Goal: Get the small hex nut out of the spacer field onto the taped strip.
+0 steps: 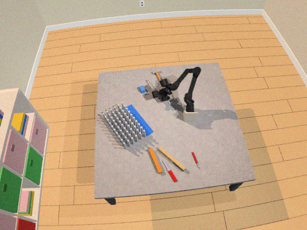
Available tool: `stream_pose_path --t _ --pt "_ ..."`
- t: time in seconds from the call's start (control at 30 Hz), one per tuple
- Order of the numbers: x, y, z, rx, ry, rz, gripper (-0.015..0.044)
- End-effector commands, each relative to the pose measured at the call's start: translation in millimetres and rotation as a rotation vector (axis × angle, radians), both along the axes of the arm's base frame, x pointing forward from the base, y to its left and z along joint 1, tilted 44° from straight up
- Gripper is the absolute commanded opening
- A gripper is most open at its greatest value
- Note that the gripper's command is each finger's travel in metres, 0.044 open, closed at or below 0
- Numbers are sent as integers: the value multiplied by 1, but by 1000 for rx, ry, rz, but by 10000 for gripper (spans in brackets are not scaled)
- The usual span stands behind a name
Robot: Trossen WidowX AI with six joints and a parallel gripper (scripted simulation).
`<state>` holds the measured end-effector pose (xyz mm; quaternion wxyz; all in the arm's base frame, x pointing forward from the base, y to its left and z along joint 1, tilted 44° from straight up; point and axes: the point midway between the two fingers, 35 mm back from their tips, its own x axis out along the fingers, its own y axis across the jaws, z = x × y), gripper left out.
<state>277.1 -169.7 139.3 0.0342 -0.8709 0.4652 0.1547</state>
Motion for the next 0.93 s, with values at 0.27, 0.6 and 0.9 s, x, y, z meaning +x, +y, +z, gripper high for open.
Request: stream_pose_path --t 0.27,0.6,0.9 --pt "-2 -5 -3 -13 -2 10 0" --pt "-3 -5 -3 -10 -2 2 210" --pt "-3 -5 -3 -10 -2 2 440"
